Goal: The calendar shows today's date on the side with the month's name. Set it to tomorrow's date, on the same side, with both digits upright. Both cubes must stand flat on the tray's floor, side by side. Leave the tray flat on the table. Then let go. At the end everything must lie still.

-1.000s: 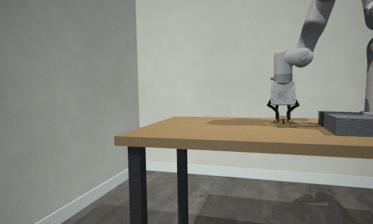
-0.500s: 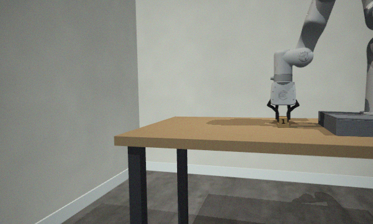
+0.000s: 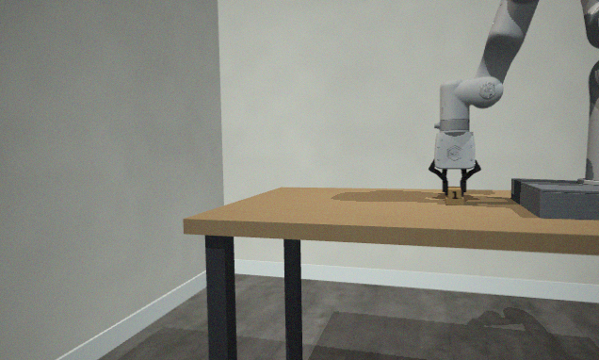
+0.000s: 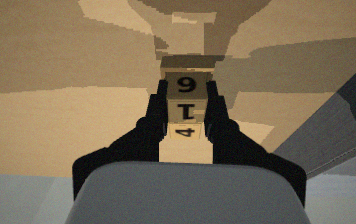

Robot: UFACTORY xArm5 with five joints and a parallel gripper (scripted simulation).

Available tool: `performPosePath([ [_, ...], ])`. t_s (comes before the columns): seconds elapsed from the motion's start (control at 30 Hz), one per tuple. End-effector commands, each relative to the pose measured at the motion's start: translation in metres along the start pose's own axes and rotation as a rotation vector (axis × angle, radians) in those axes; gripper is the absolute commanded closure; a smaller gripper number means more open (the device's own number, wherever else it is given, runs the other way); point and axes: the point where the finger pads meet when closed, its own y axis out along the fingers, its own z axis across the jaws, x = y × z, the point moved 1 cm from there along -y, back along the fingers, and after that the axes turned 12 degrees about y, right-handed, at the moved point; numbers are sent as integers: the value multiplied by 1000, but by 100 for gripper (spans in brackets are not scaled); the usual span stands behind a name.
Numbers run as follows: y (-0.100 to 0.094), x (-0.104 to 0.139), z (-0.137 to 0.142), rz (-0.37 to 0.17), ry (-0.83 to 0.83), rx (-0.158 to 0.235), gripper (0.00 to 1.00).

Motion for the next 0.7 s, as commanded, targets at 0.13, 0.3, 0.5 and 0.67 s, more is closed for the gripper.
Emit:
performPosePath([
  [0.13, -1, 0, -1, -1, 0, -3, 59],
  [0.3, -1, 0, -1, -1, 0, -3, 51],
  [0.5, -1, 0, -1, -1, 0, -3, 51],
  [0.67, -1, 0, -1, -1, 0, -3, 51],
])
